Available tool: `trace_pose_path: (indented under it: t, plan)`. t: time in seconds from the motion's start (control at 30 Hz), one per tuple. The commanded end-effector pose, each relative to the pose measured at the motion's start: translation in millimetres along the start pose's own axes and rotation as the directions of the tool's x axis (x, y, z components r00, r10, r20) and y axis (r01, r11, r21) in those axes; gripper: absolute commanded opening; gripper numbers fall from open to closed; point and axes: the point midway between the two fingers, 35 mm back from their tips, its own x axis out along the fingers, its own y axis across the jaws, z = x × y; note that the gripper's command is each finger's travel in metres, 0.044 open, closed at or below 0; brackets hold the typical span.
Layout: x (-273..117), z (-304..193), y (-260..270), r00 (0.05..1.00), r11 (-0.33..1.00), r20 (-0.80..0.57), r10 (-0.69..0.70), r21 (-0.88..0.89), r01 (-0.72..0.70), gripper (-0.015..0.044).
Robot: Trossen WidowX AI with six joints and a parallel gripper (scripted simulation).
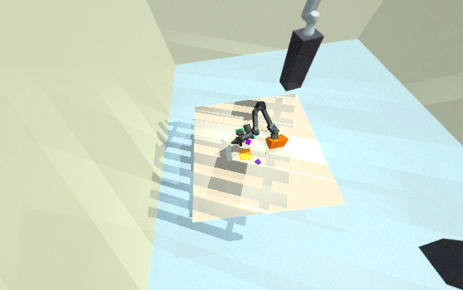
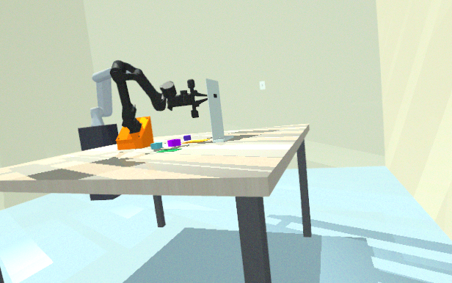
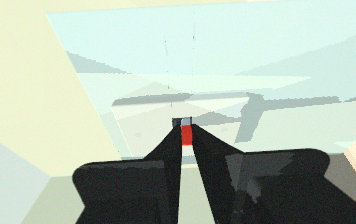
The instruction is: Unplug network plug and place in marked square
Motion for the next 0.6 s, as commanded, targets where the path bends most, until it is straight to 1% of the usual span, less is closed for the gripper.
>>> trace_pose_path:
  t: [0.0,0.57]
  plan:
    - [-4.7,-1.7,-0.7,1.000,1.000,-0.003,-0.001,-0.003,0.001,0.0000]
    - [-14.6,-3.9,-0.8,1.000,1.000,-0.003,-0.002,-0.003,0.002,0.0000]
